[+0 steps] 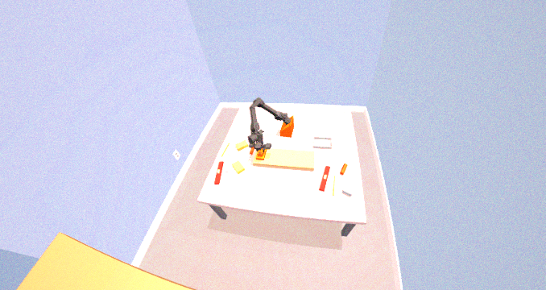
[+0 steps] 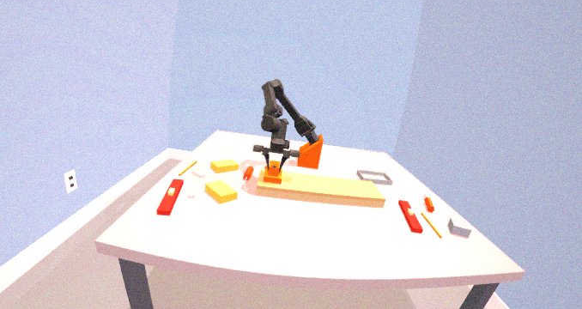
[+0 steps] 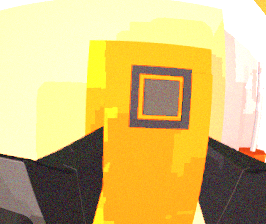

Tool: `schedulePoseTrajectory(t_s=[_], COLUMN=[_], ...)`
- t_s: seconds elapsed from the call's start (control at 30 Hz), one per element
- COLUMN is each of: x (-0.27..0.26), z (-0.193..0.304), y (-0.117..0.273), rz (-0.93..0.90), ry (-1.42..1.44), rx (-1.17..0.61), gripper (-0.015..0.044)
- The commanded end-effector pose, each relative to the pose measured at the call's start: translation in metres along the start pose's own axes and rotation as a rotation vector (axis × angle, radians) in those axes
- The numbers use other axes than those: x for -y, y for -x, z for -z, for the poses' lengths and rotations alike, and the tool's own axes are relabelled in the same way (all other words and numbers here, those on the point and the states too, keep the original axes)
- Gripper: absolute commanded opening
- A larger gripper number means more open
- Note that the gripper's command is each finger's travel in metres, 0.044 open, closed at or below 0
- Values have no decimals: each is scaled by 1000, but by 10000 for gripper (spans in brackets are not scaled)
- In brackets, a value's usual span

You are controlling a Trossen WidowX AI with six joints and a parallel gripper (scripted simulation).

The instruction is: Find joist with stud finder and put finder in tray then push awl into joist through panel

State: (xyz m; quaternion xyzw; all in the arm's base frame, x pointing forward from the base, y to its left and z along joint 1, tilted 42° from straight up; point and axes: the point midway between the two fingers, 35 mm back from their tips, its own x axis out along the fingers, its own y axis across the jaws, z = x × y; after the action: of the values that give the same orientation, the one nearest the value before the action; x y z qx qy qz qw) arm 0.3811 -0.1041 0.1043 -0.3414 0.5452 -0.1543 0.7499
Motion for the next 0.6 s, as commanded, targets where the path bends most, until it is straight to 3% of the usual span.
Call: schedulePoseTrajectory(t_s=[0.0, 0.57], x=[-7, -51], z=[0, 0], y=[-1, -1], rz=[-7, -9], ry=[9, 9], rx=[5, 5], gripper=[0, 0])
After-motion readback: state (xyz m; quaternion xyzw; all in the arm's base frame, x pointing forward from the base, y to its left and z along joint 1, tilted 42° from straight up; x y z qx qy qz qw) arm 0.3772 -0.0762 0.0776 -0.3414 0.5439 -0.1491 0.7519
